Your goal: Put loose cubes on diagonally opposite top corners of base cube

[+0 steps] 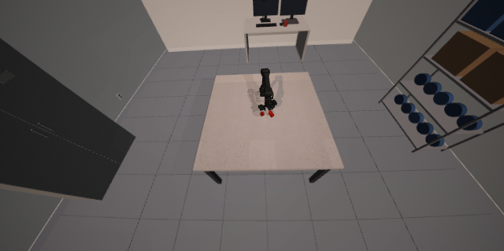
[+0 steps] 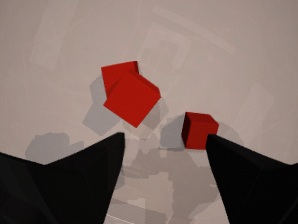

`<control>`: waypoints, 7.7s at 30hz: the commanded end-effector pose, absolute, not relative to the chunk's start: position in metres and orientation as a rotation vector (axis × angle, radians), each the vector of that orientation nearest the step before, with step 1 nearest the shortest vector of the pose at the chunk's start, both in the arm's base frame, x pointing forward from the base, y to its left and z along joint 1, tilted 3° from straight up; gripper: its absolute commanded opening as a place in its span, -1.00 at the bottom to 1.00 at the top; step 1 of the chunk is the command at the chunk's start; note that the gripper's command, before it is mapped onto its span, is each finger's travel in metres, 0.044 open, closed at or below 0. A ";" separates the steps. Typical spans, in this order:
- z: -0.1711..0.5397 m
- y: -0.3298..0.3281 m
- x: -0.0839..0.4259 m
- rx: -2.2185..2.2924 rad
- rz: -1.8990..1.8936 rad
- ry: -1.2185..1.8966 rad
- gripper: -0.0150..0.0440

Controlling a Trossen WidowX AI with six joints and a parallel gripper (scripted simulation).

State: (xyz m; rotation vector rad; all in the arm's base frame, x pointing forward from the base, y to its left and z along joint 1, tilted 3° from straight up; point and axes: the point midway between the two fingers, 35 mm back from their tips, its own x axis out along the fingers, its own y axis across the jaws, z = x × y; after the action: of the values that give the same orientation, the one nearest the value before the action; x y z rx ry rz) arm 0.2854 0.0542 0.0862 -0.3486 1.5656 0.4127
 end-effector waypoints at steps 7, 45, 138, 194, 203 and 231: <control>0.099 0.034 0.287 0.092 -0.048 1.595 0.41; 0.049 0.000 0.279 0.922 -0.905 1.408 0.41; 0.115 0.024 0.289 0.503 -0.468 1.545 -0.14; 0.107 0.124 0.294 -1.052 1.127 1.270 -0.14; 0.080 0.125 0.292 -1.059 1.135 1.265 -0.14; 0.048 0.126 0.292 -1.056 1.131 1.267 -0.14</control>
State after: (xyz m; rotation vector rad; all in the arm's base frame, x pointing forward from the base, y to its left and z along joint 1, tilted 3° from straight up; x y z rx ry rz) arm 0.2933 0.1263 0.0503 -1.0616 1.2645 1.1312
